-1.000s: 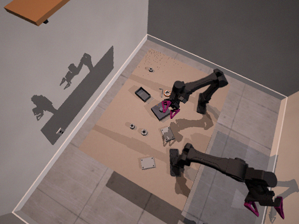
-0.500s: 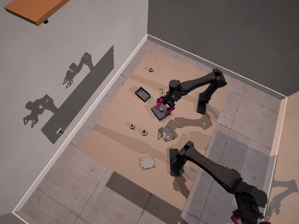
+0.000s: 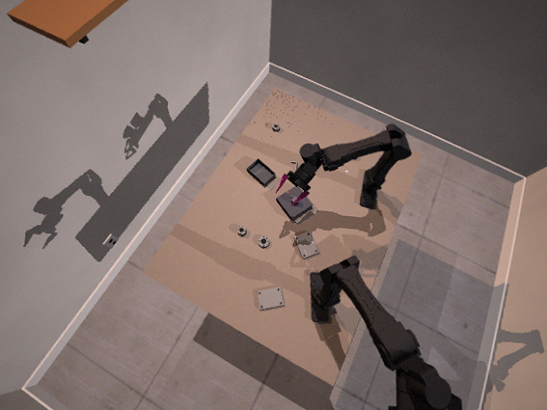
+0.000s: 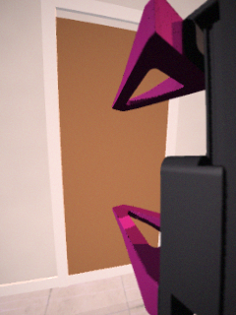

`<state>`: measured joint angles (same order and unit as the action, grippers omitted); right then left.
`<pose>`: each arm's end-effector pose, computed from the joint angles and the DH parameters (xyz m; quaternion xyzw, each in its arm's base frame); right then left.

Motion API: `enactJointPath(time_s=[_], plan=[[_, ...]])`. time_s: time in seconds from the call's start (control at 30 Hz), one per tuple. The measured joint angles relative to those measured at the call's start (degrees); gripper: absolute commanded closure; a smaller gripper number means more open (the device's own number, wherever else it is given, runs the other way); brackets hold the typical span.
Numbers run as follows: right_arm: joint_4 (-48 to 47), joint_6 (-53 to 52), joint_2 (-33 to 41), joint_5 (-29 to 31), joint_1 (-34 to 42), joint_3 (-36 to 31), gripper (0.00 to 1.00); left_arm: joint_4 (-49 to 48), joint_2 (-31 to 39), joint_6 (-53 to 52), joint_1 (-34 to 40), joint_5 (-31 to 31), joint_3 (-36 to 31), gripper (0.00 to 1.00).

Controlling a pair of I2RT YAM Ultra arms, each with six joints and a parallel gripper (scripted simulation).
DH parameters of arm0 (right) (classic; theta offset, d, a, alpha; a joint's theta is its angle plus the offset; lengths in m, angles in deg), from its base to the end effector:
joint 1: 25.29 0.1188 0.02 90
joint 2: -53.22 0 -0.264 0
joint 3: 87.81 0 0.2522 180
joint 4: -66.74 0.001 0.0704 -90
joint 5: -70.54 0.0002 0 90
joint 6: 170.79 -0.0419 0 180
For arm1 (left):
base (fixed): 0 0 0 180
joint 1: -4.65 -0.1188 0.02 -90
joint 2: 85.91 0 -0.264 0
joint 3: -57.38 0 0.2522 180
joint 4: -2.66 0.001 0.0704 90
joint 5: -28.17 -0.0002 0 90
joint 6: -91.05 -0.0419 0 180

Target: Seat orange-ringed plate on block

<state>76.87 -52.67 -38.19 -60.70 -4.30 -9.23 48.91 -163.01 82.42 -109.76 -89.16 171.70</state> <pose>0.3316 0.1579 0.2868 -0.5011 0.6289 0.2609 0.5341 -0.0942 0.2517 0.5116 -0.7531 0.0505 0.0071 0.6559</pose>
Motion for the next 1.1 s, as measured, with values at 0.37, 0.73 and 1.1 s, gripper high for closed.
enactJointPath(time_s=[0.37,0.73,1.1], plan=[[11.2,-6.8,-2.3,7.2,-4.0,1.3,0.2,-5.1,2.7,-13.3,18.8,4.2,-6.6,0.0],[21.6,-13.2,-4.3,13.5,-7.6,3.2,0.2,-10.7,5.6,-26.4,37.7,8.9,-13.5,0.0],[31.5,-19.3,-6.0,19.6,-10.6,5.2,0.2,-15.9,8.2,-38.8,54.4,13.3,-19.3,0.0]])
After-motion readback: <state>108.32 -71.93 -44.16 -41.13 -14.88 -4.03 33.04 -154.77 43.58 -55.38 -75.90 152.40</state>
